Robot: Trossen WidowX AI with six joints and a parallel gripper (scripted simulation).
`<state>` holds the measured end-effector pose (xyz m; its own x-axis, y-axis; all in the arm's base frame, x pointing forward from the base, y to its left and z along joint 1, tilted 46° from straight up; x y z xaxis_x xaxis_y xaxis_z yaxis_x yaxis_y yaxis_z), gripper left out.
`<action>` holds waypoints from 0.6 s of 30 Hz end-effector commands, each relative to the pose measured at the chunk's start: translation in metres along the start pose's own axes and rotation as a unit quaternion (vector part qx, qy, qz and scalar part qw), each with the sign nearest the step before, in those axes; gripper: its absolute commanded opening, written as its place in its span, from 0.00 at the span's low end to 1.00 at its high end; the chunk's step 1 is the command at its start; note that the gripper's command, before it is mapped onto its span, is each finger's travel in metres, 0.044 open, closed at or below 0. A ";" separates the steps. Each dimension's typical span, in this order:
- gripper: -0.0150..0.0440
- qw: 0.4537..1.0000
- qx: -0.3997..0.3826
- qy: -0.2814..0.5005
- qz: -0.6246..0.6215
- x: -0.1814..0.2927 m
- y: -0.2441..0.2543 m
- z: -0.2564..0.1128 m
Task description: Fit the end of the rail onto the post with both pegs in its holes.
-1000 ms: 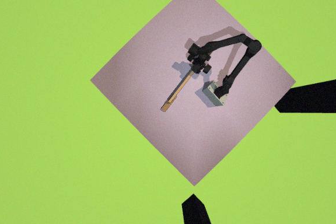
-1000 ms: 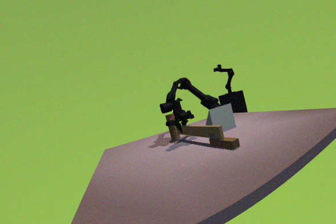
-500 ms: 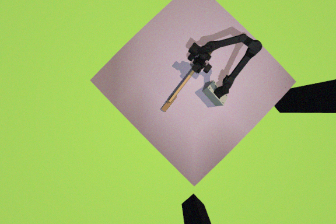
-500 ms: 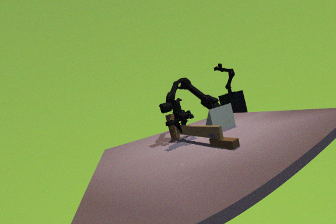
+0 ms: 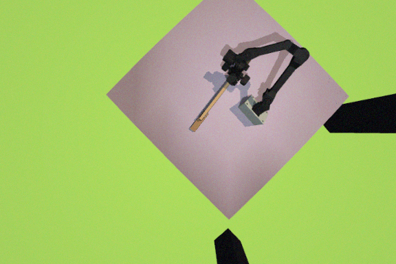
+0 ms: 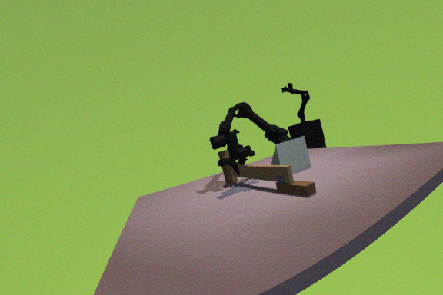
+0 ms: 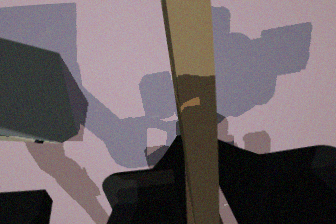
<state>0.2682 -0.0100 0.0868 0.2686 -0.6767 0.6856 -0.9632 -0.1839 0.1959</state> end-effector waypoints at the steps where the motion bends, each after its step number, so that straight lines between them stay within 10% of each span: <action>1: 0.25 1.000 0.003 0.002 0.000 0.002 0.000 -0.002; 18: 0.25 1.000 0.003 0.002 0.000 0.007 0.000 -0.002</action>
<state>0.2690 -0.0142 0.0905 0.2687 -0.6766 0.6855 -0.9632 -0.1843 0.1956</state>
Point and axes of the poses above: the point midway between the two fingers, 35 mm back from their tips, its own z axis out along the fingers, its own y axis across the jaws, x = y × z, the point moved 9 cm from there along -z, back along the fingers, and after that the axes turned 7 degrees about -z, right-handed, at the moved point
